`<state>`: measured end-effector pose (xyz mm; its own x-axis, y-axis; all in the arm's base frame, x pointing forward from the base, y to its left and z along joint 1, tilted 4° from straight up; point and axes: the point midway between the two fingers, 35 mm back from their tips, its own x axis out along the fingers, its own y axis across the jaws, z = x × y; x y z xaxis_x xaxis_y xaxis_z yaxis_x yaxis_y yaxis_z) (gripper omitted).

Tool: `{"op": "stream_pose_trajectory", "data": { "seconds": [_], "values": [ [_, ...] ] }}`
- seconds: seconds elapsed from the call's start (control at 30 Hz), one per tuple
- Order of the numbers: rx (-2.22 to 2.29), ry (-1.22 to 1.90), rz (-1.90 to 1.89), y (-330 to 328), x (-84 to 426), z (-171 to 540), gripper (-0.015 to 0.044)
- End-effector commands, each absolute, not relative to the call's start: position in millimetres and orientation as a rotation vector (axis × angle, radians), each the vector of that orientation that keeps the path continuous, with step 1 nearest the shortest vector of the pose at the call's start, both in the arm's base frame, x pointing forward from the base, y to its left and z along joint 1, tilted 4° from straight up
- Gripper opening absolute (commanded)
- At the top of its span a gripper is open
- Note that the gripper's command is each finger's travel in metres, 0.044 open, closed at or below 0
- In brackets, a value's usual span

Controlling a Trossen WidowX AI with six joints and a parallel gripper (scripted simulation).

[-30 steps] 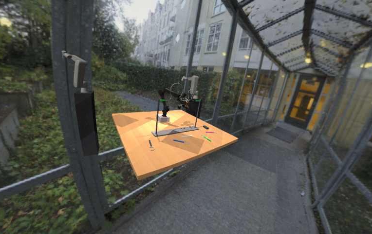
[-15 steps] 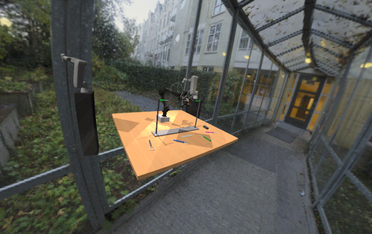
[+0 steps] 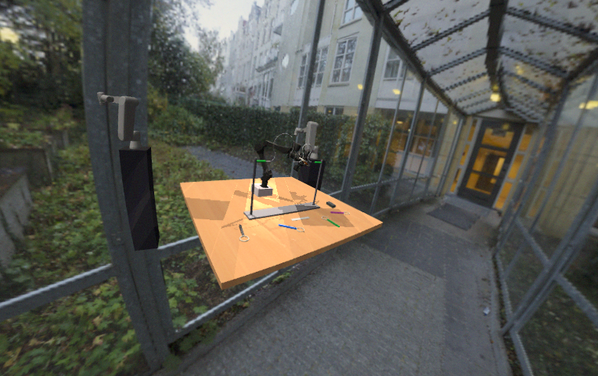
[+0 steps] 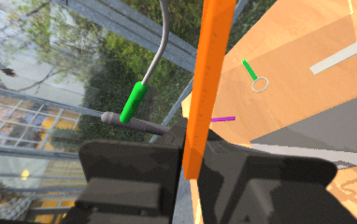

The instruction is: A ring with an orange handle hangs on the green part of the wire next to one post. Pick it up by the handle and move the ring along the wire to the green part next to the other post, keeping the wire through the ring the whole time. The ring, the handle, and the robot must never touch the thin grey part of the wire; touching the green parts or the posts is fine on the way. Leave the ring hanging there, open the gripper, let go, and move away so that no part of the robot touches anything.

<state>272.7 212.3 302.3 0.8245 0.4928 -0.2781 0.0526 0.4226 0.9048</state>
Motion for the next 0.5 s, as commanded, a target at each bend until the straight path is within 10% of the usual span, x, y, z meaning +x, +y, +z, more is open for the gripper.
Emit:
{"op": "stream_pose_trajectory", "data": {
  "seconds": [0.0,0.47],
  "values": [
    [1.177,0.555,0.320,216.0,272.4,316.6,-0.0150],
    [1.351,0.553,0.367,221.6,271.2,343.4,-0.0150]
  ]
}}
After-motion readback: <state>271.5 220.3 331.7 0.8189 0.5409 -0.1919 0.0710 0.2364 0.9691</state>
